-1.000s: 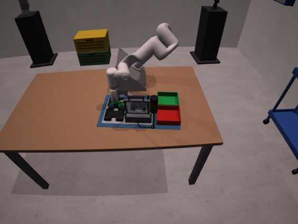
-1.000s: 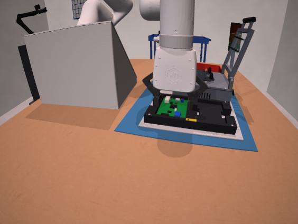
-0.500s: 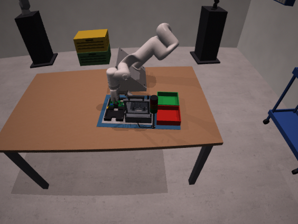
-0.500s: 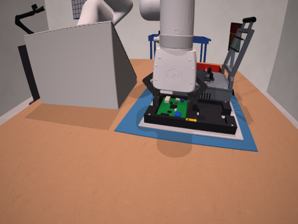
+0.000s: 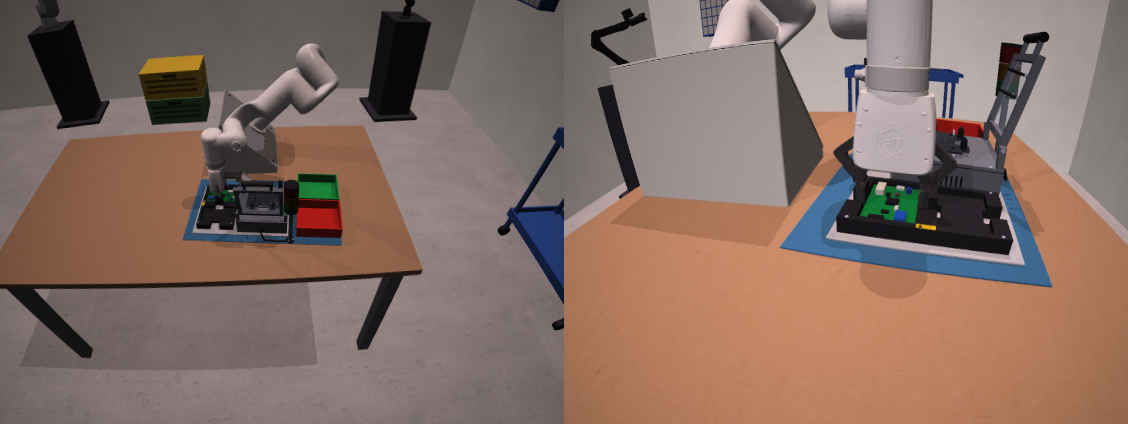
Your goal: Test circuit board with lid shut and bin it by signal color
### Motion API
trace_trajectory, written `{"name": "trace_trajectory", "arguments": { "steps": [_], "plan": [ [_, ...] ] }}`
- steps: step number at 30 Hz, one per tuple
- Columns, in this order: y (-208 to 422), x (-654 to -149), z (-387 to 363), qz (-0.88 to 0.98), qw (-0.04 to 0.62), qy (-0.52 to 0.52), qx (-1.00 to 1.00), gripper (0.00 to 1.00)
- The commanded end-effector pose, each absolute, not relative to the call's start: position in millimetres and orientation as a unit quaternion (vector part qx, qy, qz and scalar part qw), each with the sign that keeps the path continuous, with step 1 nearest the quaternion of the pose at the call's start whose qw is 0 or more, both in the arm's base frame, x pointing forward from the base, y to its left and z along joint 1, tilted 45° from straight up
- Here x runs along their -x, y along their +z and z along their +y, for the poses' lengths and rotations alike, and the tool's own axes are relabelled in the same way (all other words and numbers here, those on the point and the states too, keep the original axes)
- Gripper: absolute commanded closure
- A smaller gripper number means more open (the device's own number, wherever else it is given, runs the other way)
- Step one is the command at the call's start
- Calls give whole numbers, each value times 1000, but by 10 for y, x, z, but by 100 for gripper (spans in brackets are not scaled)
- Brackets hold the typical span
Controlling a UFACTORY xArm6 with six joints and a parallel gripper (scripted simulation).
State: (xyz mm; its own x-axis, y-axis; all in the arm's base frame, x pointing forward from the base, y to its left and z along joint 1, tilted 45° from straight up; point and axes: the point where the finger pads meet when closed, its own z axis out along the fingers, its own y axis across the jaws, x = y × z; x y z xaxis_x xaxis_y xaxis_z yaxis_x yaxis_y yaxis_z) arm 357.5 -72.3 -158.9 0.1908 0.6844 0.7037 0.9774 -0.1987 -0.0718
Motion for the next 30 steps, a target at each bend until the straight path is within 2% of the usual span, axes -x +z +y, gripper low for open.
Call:
{"name": "trace_trajectory", "arguments": {
  "steps": [1, 30],
  "plan": [
    [-1580, -3584, -740, -574, 266, -275, 724, 21],
    [-1379, -3558, -938, -574, 266, -275, 724, 21]
  ]
}}
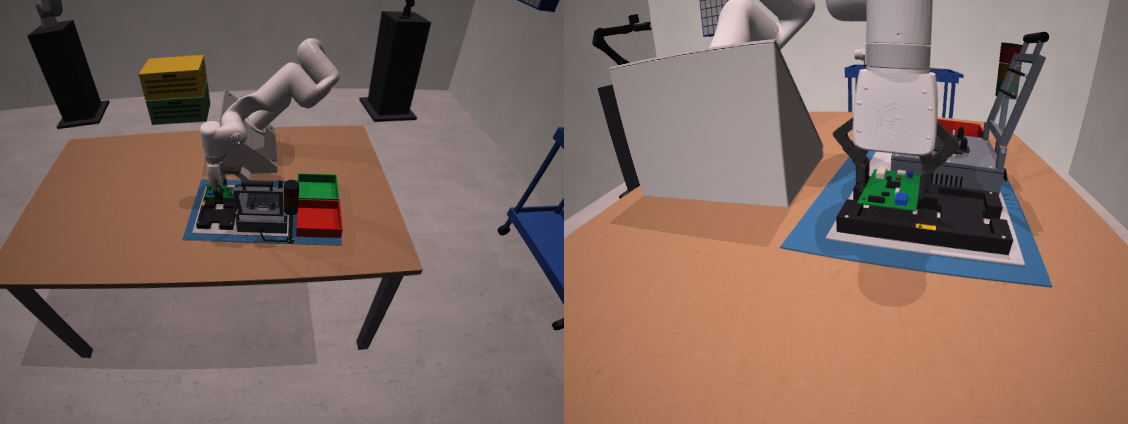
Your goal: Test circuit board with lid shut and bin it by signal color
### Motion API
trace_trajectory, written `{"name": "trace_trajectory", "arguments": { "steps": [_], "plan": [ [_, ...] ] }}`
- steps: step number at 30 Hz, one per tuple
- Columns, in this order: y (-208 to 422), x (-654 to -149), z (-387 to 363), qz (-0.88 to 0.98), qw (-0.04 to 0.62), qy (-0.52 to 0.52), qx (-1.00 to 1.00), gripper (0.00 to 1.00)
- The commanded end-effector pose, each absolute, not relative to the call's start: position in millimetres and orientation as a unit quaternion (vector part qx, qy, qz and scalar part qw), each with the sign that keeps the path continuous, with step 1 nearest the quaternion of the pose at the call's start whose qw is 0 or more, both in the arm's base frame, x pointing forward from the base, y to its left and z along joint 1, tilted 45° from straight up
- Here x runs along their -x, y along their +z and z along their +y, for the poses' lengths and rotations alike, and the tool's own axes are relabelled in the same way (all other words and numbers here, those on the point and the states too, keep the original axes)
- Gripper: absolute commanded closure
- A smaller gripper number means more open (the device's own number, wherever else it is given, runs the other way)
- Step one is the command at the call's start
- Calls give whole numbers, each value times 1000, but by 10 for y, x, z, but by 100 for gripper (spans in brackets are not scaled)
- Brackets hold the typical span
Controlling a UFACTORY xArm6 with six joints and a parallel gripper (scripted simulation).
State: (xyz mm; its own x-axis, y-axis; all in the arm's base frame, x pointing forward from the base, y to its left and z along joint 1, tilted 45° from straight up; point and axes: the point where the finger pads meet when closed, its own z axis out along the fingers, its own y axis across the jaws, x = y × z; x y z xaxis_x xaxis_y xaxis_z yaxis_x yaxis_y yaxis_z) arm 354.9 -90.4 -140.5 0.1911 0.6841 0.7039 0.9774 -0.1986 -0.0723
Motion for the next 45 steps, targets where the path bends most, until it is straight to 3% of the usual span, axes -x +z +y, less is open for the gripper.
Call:
{"name": "trace_trajectory", "arguments": {
  "steps": [1, 45],
  "plan": [
    [-1376, -3558, -941, -574, 266, -275, 724, 21],
    [-876, -3492, -1435, -574, 266, -275, 724, 21]
  ]
}}
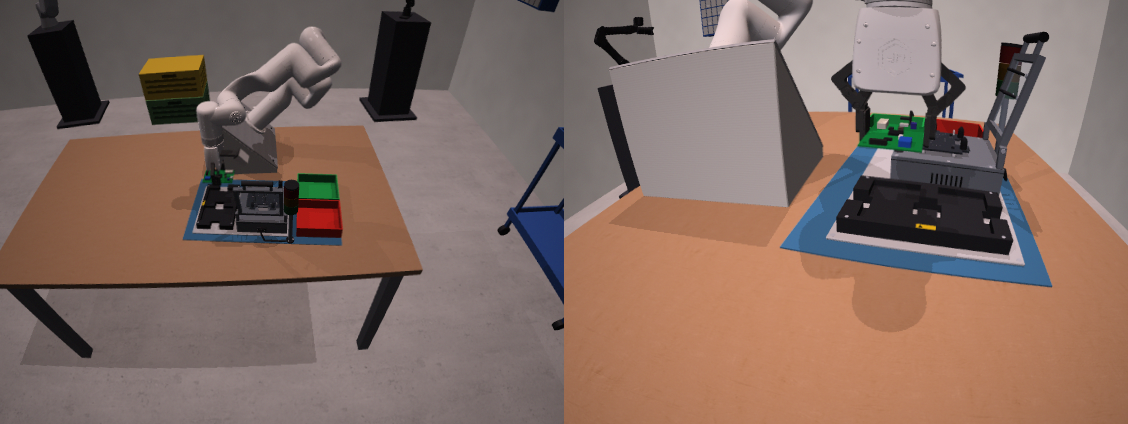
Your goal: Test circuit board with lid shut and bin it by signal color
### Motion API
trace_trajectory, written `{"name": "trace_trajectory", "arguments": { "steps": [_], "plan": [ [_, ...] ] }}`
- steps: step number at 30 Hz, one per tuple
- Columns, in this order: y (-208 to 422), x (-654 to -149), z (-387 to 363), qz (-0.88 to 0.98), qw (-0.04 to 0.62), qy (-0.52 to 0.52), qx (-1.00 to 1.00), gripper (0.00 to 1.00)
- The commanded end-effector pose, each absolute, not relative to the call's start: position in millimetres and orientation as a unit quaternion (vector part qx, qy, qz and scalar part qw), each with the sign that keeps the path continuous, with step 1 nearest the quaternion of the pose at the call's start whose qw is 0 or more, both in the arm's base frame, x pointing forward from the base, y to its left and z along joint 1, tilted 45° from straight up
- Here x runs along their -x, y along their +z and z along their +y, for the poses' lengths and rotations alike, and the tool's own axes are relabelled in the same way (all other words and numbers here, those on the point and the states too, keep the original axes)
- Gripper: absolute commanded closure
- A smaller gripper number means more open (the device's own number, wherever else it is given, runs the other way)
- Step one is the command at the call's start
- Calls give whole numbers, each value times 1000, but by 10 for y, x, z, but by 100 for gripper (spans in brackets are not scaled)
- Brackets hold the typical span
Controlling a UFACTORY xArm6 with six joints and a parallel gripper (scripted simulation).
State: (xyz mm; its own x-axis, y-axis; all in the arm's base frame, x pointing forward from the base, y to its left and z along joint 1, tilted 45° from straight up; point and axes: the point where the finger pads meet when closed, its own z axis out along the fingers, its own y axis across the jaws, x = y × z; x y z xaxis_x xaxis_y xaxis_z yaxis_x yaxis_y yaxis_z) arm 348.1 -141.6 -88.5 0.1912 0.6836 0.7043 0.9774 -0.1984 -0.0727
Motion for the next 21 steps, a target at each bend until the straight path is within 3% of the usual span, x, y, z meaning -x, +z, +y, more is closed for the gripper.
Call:
{"name": "trace_trajectory", "arguments": {
  "steps": [1, 21],
  "plan": [
    [-876, -3492, -1435, -574, 265, -275, 724, 21],
    [-744, -3586, -1334, -574, 265, -275, 724, 21]
  ]
}}
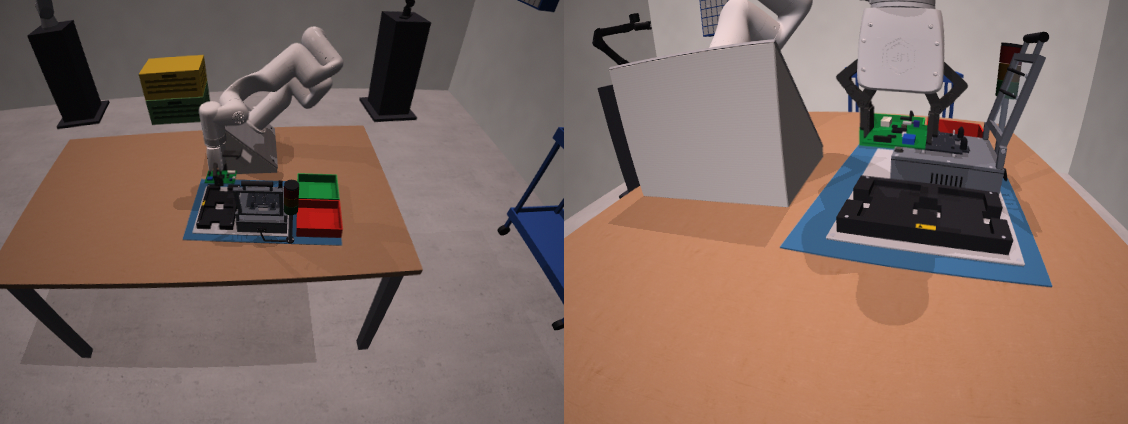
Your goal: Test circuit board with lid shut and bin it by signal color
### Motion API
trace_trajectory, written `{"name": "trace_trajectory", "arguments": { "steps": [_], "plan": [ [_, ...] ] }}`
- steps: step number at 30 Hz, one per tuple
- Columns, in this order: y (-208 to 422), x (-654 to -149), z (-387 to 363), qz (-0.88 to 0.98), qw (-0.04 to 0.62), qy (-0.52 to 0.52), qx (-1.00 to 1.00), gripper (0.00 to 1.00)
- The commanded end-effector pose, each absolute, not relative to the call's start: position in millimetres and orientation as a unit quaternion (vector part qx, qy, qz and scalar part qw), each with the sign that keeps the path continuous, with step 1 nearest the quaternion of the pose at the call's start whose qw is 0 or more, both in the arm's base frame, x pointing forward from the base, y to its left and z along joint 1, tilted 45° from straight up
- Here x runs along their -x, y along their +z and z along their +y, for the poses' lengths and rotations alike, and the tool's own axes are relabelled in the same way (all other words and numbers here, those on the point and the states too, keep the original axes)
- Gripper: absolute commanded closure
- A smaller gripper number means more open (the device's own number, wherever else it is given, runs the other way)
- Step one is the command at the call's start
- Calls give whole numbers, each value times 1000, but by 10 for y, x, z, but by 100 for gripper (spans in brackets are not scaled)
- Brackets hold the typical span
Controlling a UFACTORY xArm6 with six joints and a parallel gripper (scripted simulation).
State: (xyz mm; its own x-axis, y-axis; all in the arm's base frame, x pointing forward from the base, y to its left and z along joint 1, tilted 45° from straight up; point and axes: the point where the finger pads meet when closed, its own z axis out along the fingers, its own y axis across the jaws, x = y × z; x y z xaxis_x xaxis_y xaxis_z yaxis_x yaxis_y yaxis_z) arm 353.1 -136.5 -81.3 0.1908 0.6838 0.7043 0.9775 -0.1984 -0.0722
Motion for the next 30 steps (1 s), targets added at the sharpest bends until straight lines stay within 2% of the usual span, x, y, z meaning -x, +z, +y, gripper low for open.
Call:
{"name": "trace_trajectory", "arguments": {
  "steps": [1, 30],
  "plan": [
    [-718, -3604, -1314, -574, 265, -275, 724, 21],
    [232, -4281, -584, -574, 265, -275, 724, 21]
  ]
}}
